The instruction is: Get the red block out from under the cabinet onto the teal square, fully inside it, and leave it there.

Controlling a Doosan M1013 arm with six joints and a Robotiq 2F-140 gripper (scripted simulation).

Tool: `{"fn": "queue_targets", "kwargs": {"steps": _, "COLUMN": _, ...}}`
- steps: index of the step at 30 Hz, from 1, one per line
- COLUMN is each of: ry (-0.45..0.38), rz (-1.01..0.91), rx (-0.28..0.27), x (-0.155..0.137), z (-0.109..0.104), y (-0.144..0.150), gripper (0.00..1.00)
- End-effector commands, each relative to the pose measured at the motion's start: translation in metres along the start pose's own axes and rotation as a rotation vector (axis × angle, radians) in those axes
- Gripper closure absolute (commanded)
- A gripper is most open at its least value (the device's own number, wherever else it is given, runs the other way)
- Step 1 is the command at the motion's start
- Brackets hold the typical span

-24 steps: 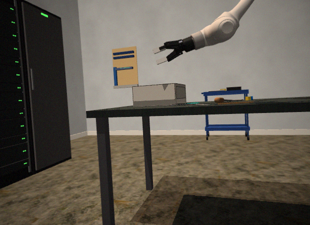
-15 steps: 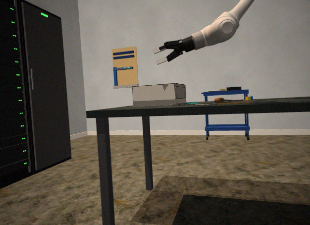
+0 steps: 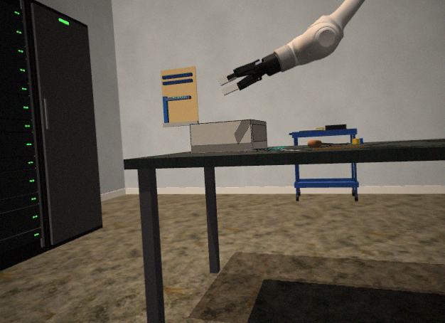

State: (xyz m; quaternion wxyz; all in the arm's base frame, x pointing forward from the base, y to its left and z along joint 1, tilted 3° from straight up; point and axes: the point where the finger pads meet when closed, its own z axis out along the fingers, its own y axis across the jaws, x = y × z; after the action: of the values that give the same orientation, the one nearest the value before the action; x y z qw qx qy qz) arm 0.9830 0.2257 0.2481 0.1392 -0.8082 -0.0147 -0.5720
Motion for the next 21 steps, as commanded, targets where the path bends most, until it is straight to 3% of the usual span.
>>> {"fn": "queue_targets", "kwargs": {"steps": 1, "ry": -0.126, "rz": -0.01, "rx": -0.072, "x": -0.023, "z": -0.011, "y": 0.022, "gripper": 1.0}}
{"fn": "queue_targets", "kwargs": {"steps": 2, "ry": -0.186, "rz": -0.013, "rx": -0.101, "x": -0.035, "z": -0.019, "y": 0.03, "gripper": 1.0}}
{"fn": "queue_targets", "kwargs": {"steps": 3, "ry": -0.186, "rz": -0.013, "rx": -0.101, "x": -0.035, "z": -0.019, "y": 0.03, "gripper": 1.0}}
{"fn": "queue_targets", "kwargs": {"steps": 4, "ry": -0.254, "rz": -0.015, "rx": -0.13, "x": -0.049, "z": -0.028, "y": 0.039, "gripper": 1.0}}
{"fn": "queue_targets", "kwargs": {"steps": 5, "ry": -0.254, "rz": -0.015, "rx": -0.13, "x": -0.049, "z": -0.028, "y": 0.039, "gripper": 1.0}}
{"fn": "queue_targets", "kwargs": {"steps": 6, "ry": -0.328, "rz": -0.016, "rx": -0.16, "x": -0.064, "z": -0.041, "y": 0.047, "gripper": 1.0}}
{"fn": "queue_targets", "kwargs": {"steps": 10, "ry": -0.328, "rz": -0.016, "rx": -0.16, "x": -0.064, "z": -0.041, "y": 0.047, "gripper": 1.0}}
{"fn": "queue_targets", "kwargs": {"steps": 12, "ry": -0.491, "rz": -0.016, "rx": -0.216, "x": -0.094, "z": -0.076, "y": 0.061, "gripper": 1.0}}
{"fn": "queue_targets", "kwargs": {"steps": 14, "ry": -0.491, "rz": -0.016, "rx": -0.216, "x": -0.094, "z": -0.076, "y": 0.061, "gripper": 1.0}}
{"fn": "queue_targets", "kwargs": {"steps": 15, "ry": -0.576, "rz": -0.015, "rx": -0.239, "x": -0.109, "z": -0.097, "y": 0.066, "gripper": 1.0}}
{"fn": "queue_targets", "kwargs": {"steps": 16, "ry": -0.576, "rz": -0.015, "rx": -0.239, "x": -0.109, "z": -0.097, "y": 0.066, "gripper": 1.0}}
{"fn": "queue_targets", "kwargs": {"steps": 17, "ry": -0.661, "rz": -0.014, "rx": -0.259, "x": -0.122, "z": -0.12, "y": 0.07, "gripper": 1.0}}
{"fn": "queue_targets", "kwargs": {"steps": 19, "ry": -0.661, "rz": -0.014, "rx": -0.259, "x": -0.122, "z": -0.12, "y": 0.07, "gripper": 1.0}}
{"fn": "queue_targets", "kwargs": {"steps": 20, "ry": -0.745, "rz": -0.011, "rx": -0.275, "x": -0.134, "z": -0.145, "y": 0.071, "gripper": 1.0}}
{"fn": "queue_targets", "kwargs": {"steps": 21, "ry": -0.745, "rz": -0.011, "rx": -0.275, "x": -0.134, "z": -0.145, "y": 0.071, "gripper": 1.0}}
